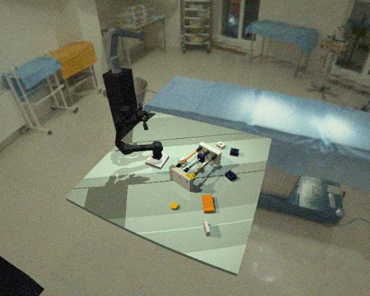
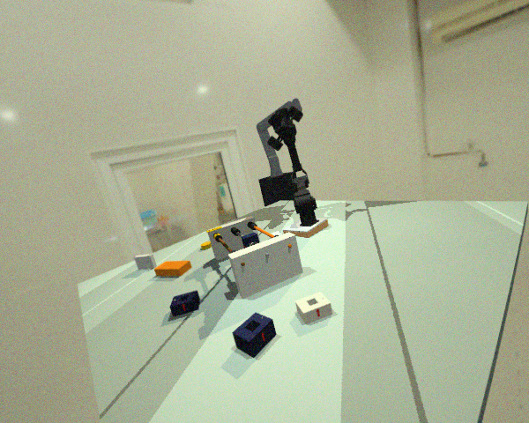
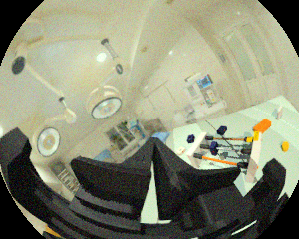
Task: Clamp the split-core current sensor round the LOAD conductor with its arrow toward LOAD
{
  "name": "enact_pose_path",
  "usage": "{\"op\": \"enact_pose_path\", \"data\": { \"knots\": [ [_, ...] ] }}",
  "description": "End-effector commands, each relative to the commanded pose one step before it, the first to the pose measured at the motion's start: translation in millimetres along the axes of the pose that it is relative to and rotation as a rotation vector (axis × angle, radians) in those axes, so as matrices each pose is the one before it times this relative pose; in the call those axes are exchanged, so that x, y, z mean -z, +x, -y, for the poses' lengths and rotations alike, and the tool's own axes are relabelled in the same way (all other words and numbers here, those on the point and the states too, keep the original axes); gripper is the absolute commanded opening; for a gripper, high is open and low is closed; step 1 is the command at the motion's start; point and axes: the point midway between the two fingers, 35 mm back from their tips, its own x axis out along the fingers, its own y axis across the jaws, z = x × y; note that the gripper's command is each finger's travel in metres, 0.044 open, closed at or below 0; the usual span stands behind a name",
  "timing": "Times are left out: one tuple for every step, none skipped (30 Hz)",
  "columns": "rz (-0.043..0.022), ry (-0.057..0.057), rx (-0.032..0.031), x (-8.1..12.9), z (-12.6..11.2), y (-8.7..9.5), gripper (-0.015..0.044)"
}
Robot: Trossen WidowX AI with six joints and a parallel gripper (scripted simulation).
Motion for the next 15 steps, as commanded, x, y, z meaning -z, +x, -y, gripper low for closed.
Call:
{"op": "enact_pose_path", "data": {
  "knots": [
    [0.00334, -0.0055, 0.00419, -0.64, -0.64, 3.11, 0.0026],
    [0.00989, -0.0165, 0.01266, -1.86, -1.67, 9.35, 0.0053],
    [0.01605, -0.0276, 0.02143, -2.9, -1.99, 15.6, 0.0079],
    [0.0186, -0.0332, 0.02634, -3.06, -1.17, 18.75, 0.0105],
    [0.01777, -0.0332, 0.02691, -2.5, 0.09, 18.65, 0.0131],
    [0.01691, -0.0332, 0.02746, -1.87, 1.32, 18.48, 0.0157],
    [0.01098, -0.0225, 0.01894, -0.84, 1.51, 12.42, 0.0184],
    [0.01092, -0.0233, 0.01984, -0.52, 2.11, 12.71, 0.021],
    [0.01179, -0.0263, 0.02269, -0.16, 3.04, 14.15, 0.0236],
    [0.012, -0.0282, 0.02467, 0.37, 3.99, 14.91, 0.0263],
    [0.01152, -0.0287, 0.02549, 0.99, 4.79, 14.87, 0.0289],
    [0.01063, -0.0283, 0.02542, 1.61, 5.38, 14.29, 0.0315],
    [0.00946, -0.027, 0.02451, 2.14, 5.69, 13.25, 0.0341],
    [0.00831, -0.0254, 0.02333, 2.56, 5.82, 12.13, 0.0368],
    [0.00731, -0.024, 0.02226, 2.92, 5.88, 11.14, 0.0394]
  ]
}}
